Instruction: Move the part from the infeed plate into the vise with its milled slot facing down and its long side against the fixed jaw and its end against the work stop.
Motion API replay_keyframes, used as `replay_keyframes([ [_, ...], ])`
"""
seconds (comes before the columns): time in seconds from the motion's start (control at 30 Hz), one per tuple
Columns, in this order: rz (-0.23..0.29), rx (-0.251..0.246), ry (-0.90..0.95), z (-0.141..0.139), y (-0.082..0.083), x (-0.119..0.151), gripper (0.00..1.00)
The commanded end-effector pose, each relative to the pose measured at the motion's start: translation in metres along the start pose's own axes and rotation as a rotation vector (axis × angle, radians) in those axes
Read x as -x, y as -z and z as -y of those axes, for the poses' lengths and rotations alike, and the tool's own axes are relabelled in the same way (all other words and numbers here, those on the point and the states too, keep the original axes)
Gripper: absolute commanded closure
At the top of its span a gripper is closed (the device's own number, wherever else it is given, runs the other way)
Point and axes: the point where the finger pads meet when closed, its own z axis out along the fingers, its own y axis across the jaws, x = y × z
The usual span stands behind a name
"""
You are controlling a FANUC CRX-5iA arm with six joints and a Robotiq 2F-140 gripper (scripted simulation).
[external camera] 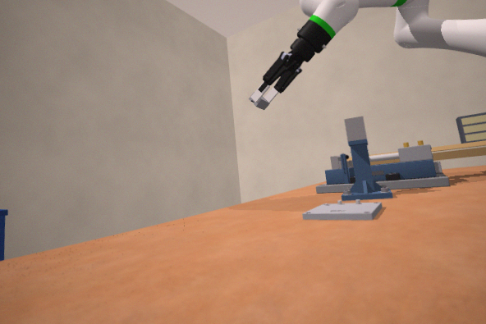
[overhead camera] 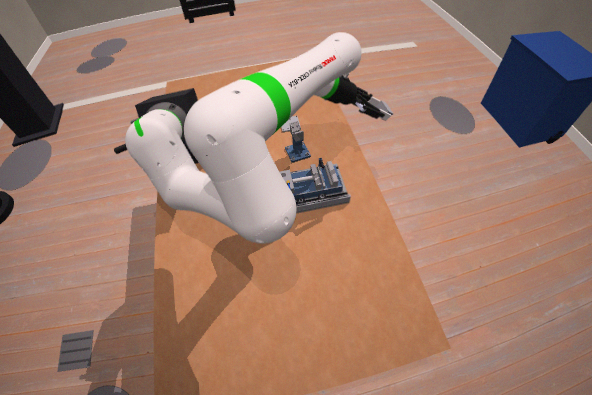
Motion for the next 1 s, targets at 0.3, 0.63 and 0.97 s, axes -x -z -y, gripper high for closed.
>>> replay_keyframes([
  [0.3,-0.355,-0.144,-0.041,0.065,0.032,-0.084,1.0],
  [0.63,-0.537,-0.158,-0.052,0.078,0.062,-0.122,1.0],
  [0.97,-0.683,-0.142,-0.058,0.081,0.092,-0.149,1.0],
])
